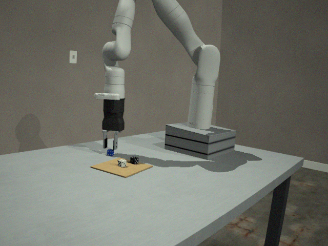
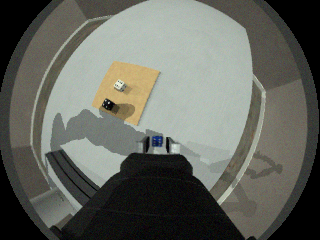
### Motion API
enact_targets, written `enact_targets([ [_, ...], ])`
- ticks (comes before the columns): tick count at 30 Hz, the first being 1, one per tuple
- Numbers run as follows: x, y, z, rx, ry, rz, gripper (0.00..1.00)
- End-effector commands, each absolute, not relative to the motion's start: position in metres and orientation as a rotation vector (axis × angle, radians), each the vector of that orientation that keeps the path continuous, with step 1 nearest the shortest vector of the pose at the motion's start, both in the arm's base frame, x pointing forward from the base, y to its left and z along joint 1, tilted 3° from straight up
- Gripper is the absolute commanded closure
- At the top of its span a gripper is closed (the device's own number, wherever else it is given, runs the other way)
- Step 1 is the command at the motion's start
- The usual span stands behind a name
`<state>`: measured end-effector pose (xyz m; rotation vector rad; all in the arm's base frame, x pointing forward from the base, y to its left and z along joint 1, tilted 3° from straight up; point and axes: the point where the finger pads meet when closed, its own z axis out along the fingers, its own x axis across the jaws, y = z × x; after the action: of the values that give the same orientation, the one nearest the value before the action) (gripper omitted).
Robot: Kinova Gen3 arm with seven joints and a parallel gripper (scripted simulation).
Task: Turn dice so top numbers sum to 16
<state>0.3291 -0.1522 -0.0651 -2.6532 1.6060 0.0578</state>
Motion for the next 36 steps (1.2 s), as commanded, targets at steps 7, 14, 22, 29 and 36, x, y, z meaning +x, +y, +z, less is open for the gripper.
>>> enact_targets([
  [7,0.329,-0.151,-0.078,-2.655,1.604,0.061,0.30],
  [14,0.328,-0.150,-0.085,-2.655,1.604,0.061,0.30],
  [22,0.328,-0.150,-0.088,-2.655,1.604,0.061,0.30],
  [29,0.328,-0.150,-0.088,-2.655,1.604,0.061,0.30],
  [36,0.328,-0.150,-0.088,-2.655,1.604,0.061,0.30],
])
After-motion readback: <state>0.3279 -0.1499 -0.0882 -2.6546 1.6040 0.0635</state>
